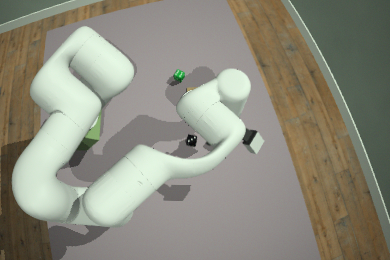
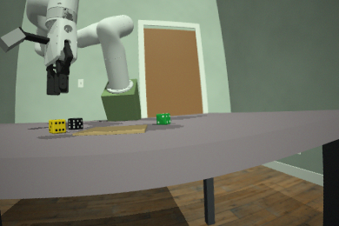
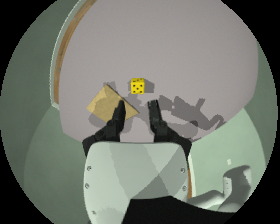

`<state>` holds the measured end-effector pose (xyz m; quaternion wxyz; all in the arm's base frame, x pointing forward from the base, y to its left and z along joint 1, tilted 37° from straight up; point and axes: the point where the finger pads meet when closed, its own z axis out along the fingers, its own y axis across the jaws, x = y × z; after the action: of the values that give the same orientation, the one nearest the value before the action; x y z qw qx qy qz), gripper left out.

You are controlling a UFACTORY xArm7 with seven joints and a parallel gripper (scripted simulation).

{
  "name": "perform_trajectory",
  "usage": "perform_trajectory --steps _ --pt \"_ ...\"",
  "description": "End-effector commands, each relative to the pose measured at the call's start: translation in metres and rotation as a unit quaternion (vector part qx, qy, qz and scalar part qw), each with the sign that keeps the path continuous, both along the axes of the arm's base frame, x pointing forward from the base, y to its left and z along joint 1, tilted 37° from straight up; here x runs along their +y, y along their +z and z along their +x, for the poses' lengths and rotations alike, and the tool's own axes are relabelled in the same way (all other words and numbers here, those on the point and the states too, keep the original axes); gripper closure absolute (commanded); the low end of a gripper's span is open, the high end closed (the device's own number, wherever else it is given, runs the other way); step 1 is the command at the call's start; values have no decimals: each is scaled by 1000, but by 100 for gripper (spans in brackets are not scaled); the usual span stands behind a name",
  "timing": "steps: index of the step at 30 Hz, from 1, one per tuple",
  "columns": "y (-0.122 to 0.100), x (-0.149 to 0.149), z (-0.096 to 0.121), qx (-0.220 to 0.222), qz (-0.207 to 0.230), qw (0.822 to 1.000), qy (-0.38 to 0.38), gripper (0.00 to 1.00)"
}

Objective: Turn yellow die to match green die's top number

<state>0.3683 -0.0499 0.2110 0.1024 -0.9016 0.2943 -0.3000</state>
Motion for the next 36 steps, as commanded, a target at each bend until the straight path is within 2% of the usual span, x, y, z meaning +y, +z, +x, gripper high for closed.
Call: perform_trajectory --steps 1,20,36 --pt "1 0 0 -1 0 1000 0 53" --pt "-1 0 1 -1 0 1000 0 53" --pt "-12 0 10 -1 0 1000 0 53"
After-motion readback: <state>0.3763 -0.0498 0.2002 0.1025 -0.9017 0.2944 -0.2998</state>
